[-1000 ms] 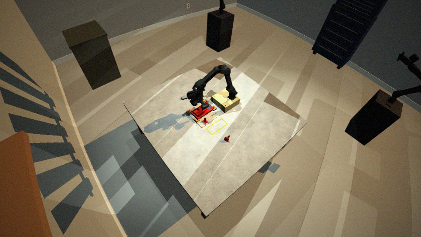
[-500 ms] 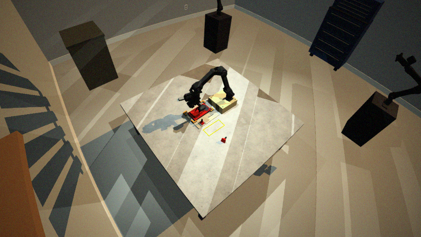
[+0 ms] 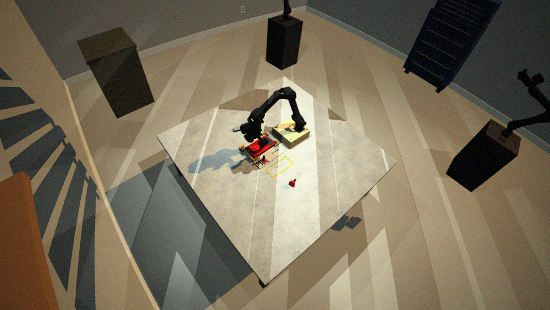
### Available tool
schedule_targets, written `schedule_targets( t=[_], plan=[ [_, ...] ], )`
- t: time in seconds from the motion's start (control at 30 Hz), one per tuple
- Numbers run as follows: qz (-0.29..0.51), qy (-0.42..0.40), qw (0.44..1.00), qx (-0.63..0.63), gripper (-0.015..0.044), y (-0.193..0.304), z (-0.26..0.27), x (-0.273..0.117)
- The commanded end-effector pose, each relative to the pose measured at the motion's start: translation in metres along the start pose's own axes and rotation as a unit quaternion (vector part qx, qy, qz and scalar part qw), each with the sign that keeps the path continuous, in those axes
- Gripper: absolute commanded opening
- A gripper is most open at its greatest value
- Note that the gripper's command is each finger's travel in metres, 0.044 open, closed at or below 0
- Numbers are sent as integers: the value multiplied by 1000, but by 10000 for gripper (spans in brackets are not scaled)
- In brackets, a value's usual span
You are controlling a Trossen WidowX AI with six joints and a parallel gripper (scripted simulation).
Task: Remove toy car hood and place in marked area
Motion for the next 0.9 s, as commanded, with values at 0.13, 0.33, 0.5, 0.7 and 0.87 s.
schedule_targets(
  t=[0.13,0.33,0.5,0.7,0.87],
  plan=[
    [4,1,1000,-3,440,1,0,8],
    [4,1,1000,-3,440,2,0,12],
    [4,1,1000,-3,440,2,0,16],
    [4,1,1000,-3,440,2,0,18],
    [4,1,1000,-3,440,2,0,20]
  ],
)
Point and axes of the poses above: the point midway between the two fingers, 35 mm back from their tips, its own x axis out along the fingers, its own z axis across the jaws, y = z × x, the point moved 9 cm from there along -x, back along the fingers, and after that the axes turned 13 degrees about -x, right-handed, at the moved point
